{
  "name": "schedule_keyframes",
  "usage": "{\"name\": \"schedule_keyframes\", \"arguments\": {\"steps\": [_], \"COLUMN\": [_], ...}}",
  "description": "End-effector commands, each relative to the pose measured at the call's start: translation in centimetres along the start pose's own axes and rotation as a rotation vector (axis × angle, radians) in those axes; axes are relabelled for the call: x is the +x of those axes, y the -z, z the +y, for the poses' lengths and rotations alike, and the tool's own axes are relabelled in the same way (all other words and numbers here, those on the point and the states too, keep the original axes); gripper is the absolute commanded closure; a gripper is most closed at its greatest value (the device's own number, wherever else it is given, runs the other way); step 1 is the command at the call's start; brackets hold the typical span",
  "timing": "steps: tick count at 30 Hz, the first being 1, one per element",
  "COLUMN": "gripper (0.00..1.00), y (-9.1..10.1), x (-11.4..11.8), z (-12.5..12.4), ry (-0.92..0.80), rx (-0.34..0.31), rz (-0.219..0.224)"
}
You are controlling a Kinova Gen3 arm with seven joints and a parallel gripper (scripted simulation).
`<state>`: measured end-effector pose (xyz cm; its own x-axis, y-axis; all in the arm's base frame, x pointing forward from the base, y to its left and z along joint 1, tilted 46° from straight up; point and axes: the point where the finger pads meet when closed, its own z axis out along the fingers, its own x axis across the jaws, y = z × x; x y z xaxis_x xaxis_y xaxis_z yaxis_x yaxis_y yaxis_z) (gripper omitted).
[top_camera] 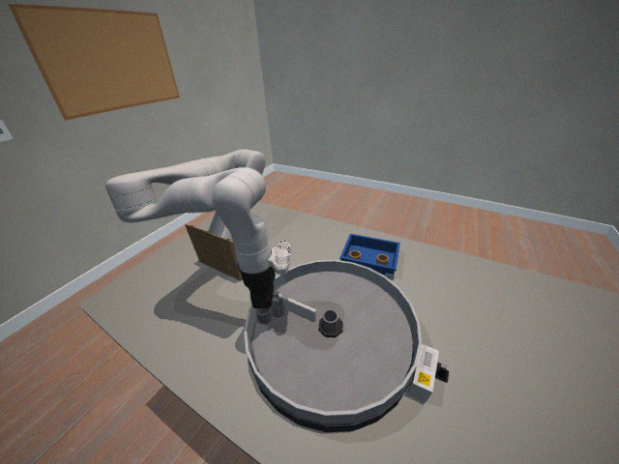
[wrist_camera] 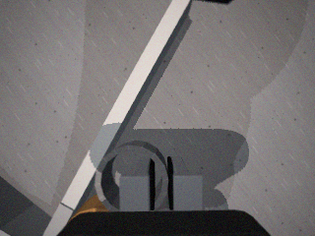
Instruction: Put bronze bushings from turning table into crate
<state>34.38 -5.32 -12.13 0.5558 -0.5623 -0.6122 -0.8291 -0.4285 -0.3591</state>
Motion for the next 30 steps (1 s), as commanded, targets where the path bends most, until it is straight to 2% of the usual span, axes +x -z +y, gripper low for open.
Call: {"name": "schedule_keyframes", "arguments": {"steps": [1,30], "gripper": [1.00,1.00], "y": [0.10,0.10], "x": [0.05,0.33], "z": [0.00,0.00], "ry": [0.000,0.004], "rx": [0.000,-0.001], "rz": [0.002,-0.005]}}
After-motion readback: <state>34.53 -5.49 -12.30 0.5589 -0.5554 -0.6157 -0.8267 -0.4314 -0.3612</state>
